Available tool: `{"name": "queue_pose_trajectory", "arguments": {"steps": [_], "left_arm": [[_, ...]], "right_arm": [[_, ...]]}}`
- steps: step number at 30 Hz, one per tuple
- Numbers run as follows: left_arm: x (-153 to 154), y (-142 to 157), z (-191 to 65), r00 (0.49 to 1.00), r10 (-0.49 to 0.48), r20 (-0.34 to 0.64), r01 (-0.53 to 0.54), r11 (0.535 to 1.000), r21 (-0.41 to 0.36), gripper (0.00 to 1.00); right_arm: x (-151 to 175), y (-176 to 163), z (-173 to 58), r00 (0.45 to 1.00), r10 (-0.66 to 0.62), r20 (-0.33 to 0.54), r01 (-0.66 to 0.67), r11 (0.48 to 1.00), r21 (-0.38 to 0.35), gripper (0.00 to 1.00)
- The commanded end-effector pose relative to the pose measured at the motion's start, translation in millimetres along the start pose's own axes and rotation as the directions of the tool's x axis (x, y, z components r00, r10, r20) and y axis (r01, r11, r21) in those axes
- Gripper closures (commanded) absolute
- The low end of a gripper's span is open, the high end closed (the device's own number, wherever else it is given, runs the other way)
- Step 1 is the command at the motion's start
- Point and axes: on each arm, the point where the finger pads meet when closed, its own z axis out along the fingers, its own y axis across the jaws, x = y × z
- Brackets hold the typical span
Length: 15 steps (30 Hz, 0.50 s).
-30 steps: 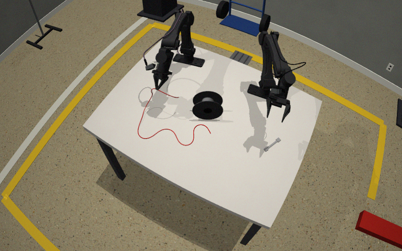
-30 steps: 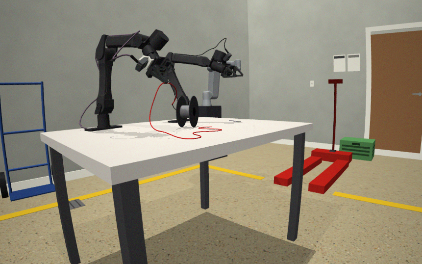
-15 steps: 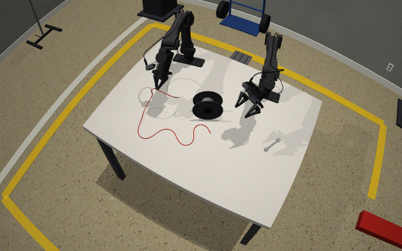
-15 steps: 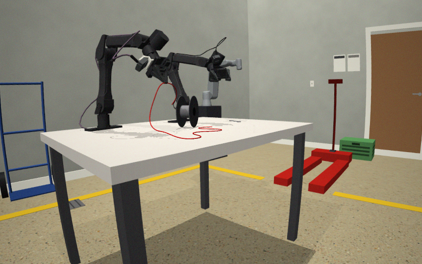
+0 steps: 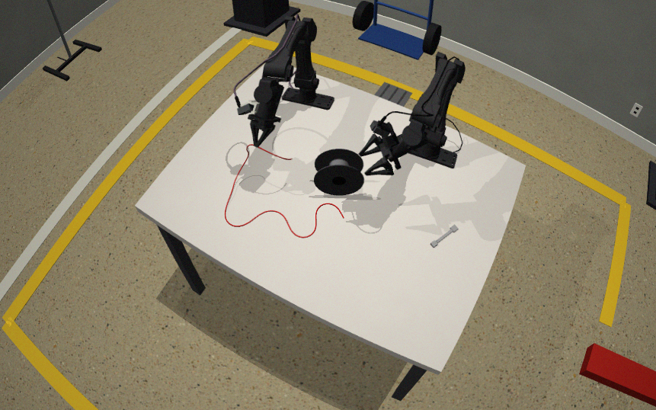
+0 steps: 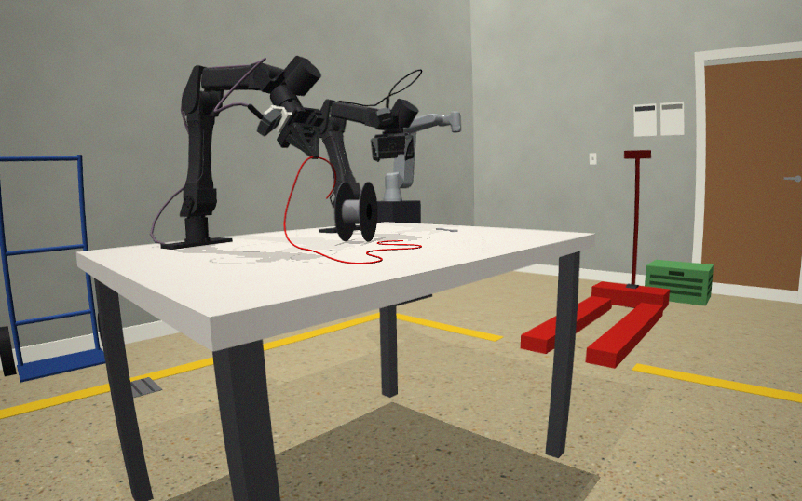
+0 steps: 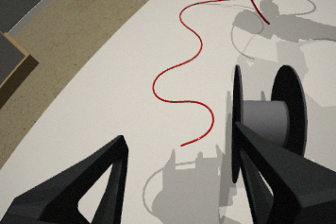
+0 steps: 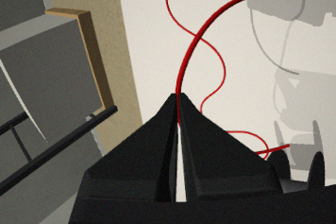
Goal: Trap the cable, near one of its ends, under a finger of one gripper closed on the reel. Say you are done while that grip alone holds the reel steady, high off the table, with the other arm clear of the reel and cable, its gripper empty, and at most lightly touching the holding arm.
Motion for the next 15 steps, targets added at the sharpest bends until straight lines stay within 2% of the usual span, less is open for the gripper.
{"name": "queue_pose_trajectory", "arguments": {"steps": [1,8,15], "left_arm": [[12.1,-26.3,12.8,1.0,-0.003,-0.027,0.006,0.994,0.109,0.25],[6.0,-47.0,18.7,0.999,0.034,-0.016,-0.031,0.983,0.181,0.25],[4.9,-54.3,20.5,0.999,0.045,-0.013,-0.041,0.978,0.205,0.25]], "right_arm": [[-6.7,17.4,-22.0,1.0,0.007,0.012,-0.007,0.998,-0.063,1.0],[-6.7,17.4,-22.0,1.0,0.007,0.012,-0.007,0.998,-0.063,1.0],[-6.7,17.4,-22.0,1.0,0.007,0.012,-0.007,0.998,-0.063,1.0]]}}
